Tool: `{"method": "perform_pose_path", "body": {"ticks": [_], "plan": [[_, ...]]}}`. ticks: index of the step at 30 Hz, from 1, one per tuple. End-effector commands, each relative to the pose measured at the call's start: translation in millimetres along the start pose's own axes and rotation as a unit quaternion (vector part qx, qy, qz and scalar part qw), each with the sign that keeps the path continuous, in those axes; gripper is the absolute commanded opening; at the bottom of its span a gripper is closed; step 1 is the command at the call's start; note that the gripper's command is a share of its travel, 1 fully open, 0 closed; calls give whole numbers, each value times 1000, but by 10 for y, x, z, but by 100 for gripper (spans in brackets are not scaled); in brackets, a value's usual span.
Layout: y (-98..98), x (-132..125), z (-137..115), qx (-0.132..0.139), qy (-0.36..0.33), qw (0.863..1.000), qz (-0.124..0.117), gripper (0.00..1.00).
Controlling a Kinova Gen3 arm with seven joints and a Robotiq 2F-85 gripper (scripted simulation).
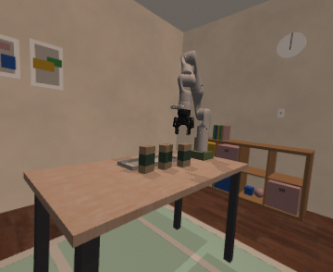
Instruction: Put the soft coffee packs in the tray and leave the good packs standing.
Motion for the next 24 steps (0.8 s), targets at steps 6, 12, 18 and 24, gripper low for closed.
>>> {"method": "perform_pose_path", "body": {"ticks": [6,12,18,24], "plan": [[11,51,88,-4,10,1000,3,100],[10,94,174,-9,20,1000,5,100],[8,132,250,-13,28,999,8,100],[7,166,316,-17,36,999,10,100]]}}
Point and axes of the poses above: the point where the finger pads meet when closed, its own y axis back along the fingers, its own x axis across the jaws, z = x × y, the point moved 3 cm from there along y, back along the fingers, and after that the axes turned 5 degrees about -y, right-handed, at the moved point
